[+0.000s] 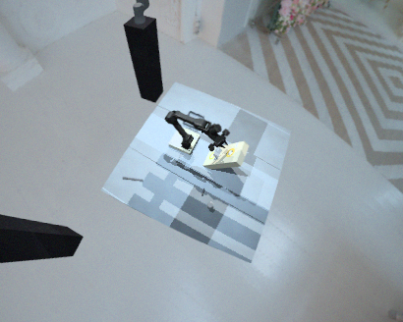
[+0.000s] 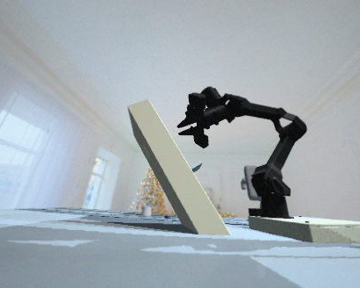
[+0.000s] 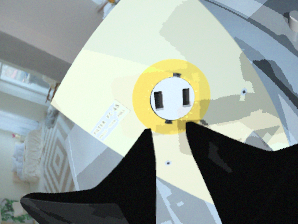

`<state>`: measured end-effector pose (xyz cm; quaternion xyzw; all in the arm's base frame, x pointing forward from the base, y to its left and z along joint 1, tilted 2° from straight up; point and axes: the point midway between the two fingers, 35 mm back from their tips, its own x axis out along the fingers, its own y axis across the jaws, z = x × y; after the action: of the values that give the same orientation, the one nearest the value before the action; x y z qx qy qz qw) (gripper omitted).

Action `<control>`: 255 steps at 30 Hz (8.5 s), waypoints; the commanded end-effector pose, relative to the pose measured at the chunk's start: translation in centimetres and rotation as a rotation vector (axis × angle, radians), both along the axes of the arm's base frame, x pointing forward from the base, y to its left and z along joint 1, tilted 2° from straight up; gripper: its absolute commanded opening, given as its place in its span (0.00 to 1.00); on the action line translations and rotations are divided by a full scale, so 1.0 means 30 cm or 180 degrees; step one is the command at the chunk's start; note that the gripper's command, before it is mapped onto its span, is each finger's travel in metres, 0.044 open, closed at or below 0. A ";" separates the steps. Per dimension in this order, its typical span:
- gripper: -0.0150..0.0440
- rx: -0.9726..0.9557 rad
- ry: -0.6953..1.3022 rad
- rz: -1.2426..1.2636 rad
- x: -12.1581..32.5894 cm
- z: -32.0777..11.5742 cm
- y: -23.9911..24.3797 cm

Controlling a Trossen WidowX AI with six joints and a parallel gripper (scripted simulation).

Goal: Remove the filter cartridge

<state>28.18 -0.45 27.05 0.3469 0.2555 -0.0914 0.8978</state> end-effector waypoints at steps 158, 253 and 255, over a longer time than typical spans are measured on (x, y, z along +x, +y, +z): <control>0.44 0.0017 0.0046 -0.0121 0.171 -0.145 -0.030; 0.25 -0.3329 0.0044 0.1973 0.204 -0.166 -0.031; 0.25 -0.3517 0.0044 0.2092 0.204 -0.166 -0.031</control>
<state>33.70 -1.23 22.60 -0.2120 0.2688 0.0556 0.9379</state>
